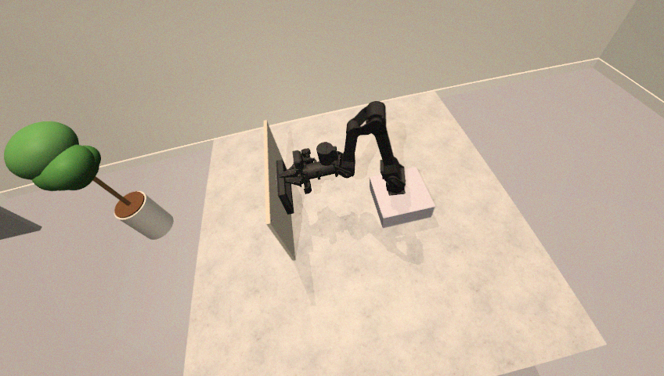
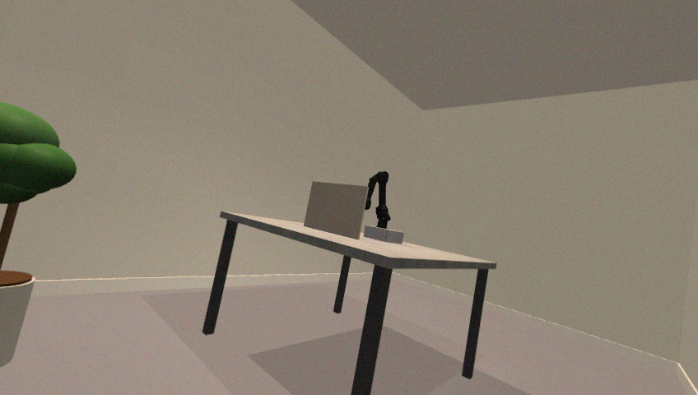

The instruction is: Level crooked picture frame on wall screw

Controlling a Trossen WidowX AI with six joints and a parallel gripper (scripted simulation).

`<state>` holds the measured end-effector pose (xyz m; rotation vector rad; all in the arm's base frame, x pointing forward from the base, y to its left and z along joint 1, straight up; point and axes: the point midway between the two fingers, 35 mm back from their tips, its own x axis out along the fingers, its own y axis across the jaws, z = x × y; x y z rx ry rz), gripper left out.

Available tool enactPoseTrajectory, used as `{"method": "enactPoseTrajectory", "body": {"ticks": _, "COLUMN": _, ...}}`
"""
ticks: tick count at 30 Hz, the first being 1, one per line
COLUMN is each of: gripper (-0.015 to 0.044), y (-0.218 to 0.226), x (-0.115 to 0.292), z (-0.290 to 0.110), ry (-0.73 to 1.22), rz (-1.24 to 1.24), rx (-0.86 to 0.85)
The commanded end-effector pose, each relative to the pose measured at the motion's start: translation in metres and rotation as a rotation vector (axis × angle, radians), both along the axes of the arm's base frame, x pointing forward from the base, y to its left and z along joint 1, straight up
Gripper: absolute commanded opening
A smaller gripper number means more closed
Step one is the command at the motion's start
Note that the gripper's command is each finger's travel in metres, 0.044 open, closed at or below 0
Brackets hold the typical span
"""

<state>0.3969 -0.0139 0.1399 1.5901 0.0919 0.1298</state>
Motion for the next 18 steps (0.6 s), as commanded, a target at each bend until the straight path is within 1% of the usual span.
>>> {"method": "enactPoseTrajectory", "body": {"ticks": 1, "gripper": 0.0000, "y": -0.0001, "x": 0.0001, "z": -0.0003, "ry": -0.001, "rz": -0.002, "rx": -0.021}}
{"method": "enactPoseTrajectory", "body": {"ticks": 3, "gripper": 0.0000, "y": 0.0000, "x": 0.0001, "z": -0.0003, "ry": -0.006, "rz": -0.003, "rx": -0.057}}
{"method": "enactPoseTrajectory", "body": {"ticks": 5, "gripper": 0.0000, "y": 0.0000, "x": 0.0001, "z": -0.0003, "ry": -0.006, "rz": -0.003, "rx": -0.057}}
{"method": "enactPoseTrajectory", "body": {"ticks": 6, "gripper": 0.0026, "y": 0.0001, "x": 0.0000, "z": 0.0000, "ry": -0.005, "rz": -0.001, "rx": -0.035}}
{"method": "enactPoseTrajectory", "body": {"ticks": 15, "gripper": 0.0260, "y": 0.0001, "x": 0.0000, "z": 0.0000, "ry": -0.005, "rz": -0.001, "rx": -0.035}}
{"method": "enactPoseTrajectory", "body": {"ticks": 18, "gripper": 0.0260, "y": 0.0001, "x": 0.0000, "z": 0.0000, "ry": -0.005, "rz": -0.001, "rx": -0.035}}
